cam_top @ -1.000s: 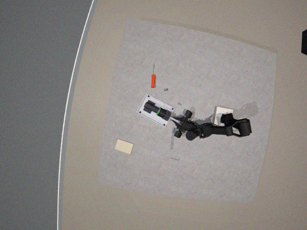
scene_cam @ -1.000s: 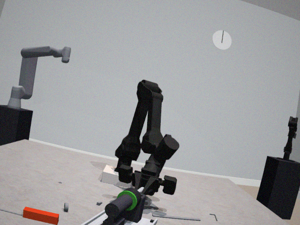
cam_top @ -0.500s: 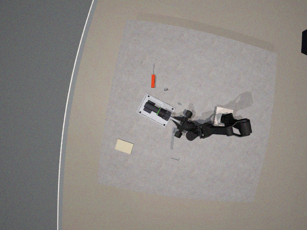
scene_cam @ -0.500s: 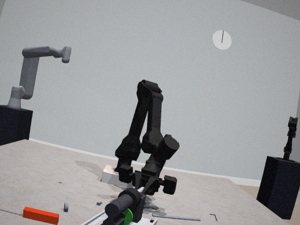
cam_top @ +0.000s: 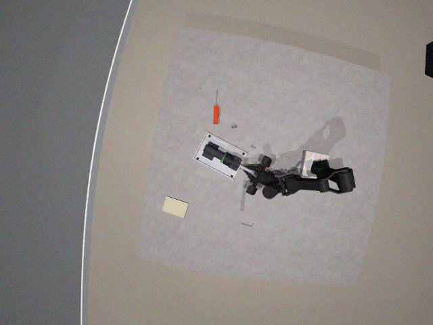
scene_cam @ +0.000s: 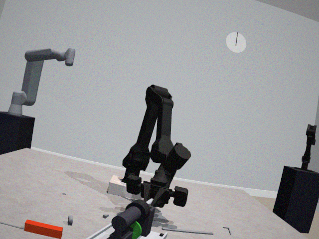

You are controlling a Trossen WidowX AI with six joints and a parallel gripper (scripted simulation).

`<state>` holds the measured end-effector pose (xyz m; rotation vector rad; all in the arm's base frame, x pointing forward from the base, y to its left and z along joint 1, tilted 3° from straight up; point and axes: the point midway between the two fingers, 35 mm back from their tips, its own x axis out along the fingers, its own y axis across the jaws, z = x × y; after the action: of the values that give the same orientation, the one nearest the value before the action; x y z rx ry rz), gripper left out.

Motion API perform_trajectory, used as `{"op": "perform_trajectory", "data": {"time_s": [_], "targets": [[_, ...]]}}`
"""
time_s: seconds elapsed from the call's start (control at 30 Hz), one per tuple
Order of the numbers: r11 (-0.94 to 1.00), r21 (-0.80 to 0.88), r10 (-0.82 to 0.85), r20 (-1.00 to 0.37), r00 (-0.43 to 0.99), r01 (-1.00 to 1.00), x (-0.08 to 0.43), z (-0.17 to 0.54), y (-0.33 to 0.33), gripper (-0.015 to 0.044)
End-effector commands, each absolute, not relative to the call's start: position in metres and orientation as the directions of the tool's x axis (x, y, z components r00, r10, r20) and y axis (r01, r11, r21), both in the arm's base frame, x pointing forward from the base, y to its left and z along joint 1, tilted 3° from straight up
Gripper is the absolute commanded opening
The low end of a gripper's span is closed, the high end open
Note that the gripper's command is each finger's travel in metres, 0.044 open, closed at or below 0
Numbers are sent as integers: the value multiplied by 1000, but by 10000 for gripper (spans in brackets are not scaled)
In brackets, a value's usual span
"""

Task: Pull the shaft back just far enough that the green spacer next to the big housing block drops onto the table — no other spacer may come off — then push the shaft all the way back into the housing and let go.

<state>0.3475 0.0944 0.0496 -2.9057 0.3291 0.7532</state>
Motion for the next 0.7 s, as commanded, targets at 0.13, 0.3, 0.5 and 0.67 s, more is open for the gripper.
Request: {"op": "perform_trajectory", "data": {"time_s": [0.13, 0.3, 0.5, 0.67], "targets": [[-968, -65, -178, -492, 852, -240, 348, 50, 94, 0], [-968, -67, -178, -493, 852, -242, 349, 50, 94, 0], [-968, -67, -178, -493, 852, -242, 351, 50, 93, 0], [-968, -67, -178, -493, 852, -242, 353, 50, 93, 0]]}}
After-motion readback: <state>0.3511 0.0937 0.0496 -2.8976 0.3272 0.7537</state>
